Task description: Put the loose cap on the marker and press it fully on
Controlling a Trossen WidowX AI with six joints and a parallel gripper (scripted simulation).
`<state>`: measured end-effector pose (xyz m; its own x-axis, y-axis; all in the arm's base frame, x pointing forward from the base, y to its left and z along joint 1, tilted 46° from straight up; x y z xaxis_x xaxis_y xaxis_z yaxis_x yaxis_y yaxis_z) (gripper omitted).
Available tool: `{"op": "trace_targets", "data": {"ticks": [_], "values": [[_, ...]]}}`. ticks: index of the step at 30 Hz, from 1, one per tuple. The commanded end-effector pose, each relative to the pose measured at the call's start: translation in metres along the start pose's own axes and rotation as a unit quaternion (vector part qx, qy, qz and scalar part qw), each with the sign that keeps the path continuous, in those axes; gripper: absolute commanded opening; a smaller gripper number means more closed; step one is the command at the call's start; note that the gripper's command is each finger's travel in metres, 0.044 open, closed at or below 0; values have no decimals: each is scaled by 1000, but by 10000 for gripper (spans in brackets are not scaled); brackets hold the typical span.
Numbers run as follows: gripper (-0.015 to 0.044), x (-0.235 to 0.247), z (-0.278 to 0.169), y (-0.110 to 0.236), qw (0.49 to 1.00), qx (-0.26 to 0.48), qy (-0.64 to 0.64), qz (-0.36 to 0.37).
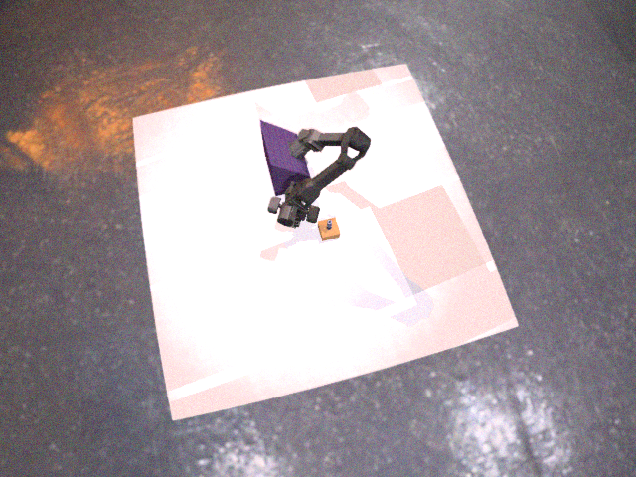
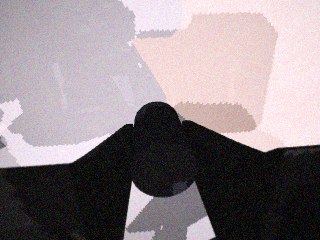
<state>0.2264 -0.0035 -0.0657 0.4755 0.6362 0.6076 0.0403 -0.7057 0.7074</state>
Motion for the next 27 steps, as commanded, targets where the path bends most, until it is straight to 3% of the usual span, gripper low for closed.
{"op": "trace_targets", "data": {"ticks": [1,27], "values": [[0,-3,3,2,1000,-8,-9,0],[0,-1,1,57,1000,0,-2,0]]}}
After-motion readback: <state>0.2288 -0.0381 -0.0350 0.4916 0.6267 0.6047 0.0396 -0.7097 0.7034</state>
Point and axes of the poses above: the point midway between the two fingers, 35 mm back from their tips, its own y axis back along the fingers, its own x axis across the jaws, z = x × y, the point moved 5 cm from there along y, back along the fingers, and after that the axes turned 3 degrees about -y, right-handed, at the moved point
